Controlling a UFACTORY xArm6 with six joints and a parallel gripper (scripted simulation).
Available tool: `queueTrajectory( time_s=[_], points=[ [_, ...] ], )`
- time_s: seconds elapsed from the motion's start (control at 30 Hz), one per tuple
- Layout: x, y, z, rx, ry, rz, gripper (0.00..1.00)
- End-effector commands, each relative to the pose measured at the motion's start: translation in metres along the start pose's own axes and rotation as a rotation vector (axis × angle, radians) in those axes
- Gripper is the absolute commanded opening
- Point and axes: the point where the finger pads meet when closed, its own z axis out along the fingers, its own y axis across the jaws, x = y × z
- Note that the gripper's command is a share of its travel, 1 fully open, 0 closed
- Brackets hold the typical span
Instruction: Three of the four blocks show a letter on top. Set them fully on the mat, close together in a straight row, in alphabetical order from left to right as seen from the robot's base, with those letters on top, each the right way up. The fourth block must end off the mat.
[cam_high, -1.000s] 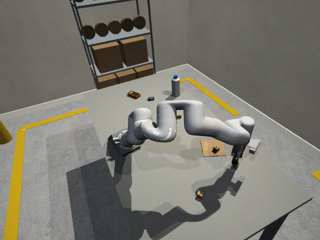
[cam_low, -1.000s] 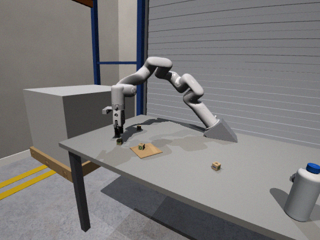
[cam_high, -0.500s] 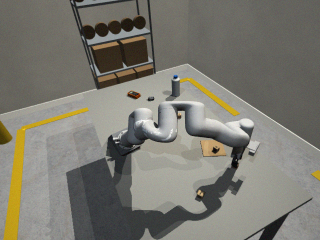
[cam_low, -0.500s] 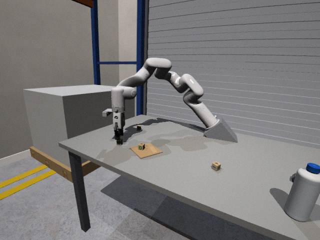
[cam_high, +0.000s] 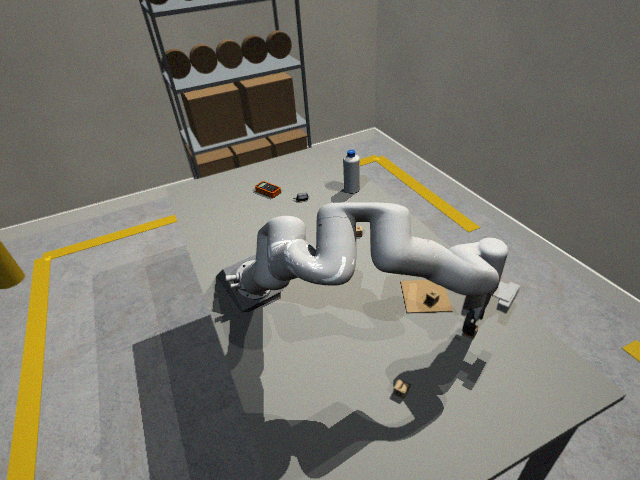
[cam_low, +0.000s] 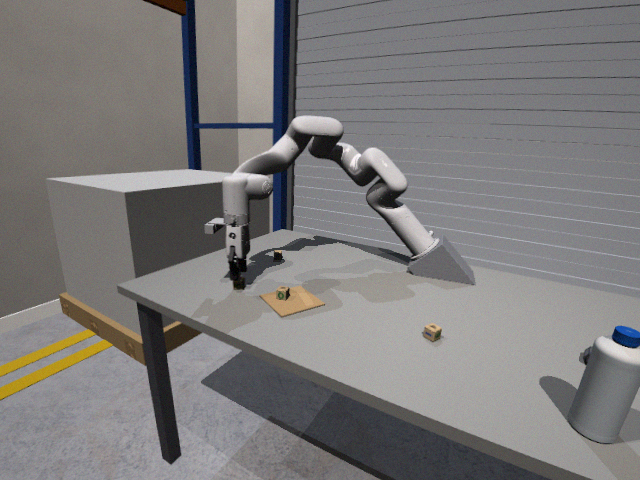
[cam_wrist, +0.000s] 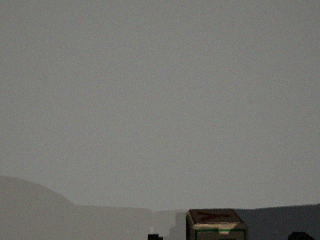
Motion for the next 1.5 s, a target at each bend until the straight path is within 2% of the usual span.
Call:
queueTrajectory(
  time_s=[0.0, 0.3, 0.73, 0.97, 1.47],
  points=[
    [0.001, 0.000, -0.001, 0.002, 0.003, 0.001, 0.69],
    [0.001, 0.000, 0.002, 0.002, 0.003, 0.001, 0.69],
    [0.001, 0.000, 0.026, 0.002, 0.003, 0.001, 0.69],
    [0.001, 0.000, 0.033, 0.002, 0.003, 0.001, 0.69],
    [0.001, 0.000, 0.034, 0.002, 0.003, 0.001, 0.69]
  ],
)
